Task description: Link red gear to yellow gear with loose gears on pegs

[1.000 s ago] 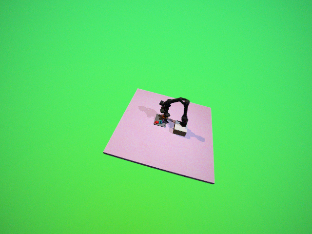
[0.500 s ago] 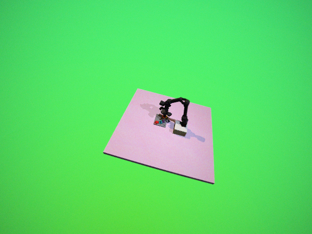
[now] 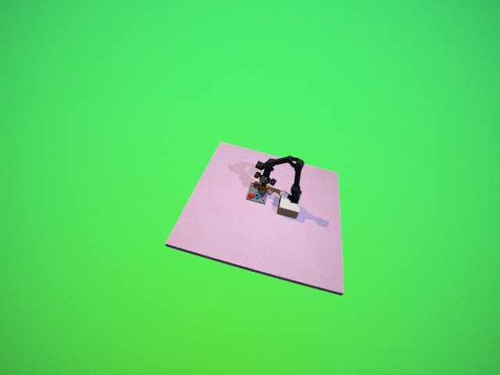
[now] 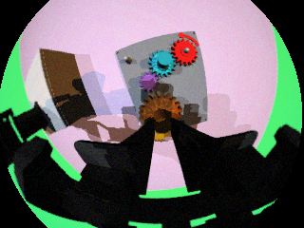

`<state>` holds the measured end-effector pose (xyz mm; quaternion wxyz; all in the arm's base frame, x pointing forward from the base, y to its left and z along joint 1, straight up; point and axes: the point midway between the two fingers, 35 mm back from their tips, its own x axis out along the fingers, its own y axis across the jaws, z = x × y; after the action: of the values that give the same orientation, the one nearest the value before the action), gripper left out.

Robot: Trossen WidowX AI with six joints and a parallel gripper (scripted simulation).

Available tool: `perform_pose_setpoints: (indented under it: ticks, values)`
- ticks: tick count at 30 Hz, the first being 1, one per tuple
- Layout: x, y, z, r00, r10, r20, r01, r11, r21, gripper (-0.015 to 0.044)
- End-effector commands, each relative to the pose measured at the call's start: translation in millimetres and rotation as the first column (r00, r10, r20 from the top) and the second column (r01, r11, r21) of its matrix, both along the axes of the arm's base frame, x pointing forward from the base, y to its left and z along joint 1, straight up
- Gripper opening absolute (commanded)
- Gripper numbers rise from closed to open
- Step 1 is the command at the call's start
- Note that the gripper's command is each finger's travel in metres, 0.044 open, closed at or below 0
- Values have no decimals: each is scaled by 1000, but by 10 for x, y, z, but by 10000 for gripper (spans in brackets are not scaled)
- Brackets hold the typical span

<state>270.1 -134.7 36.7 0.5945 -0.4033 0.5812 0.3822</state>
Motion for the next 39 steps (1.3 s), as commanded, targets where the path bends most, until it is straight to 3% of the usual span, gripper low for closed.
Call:
perform_pose_setpoints:
  ticks: [1, 18, 39]
  values:
    - [-2, -6, 4, 1000, 20, -2, -20, 1000, -4, 0]
    - [0, -11, -202, 969, 248, -8, -248, 969, -11, 0]
    - [2, -16, -424, 1000, -31, -2, 31, 1000, -3, 0]
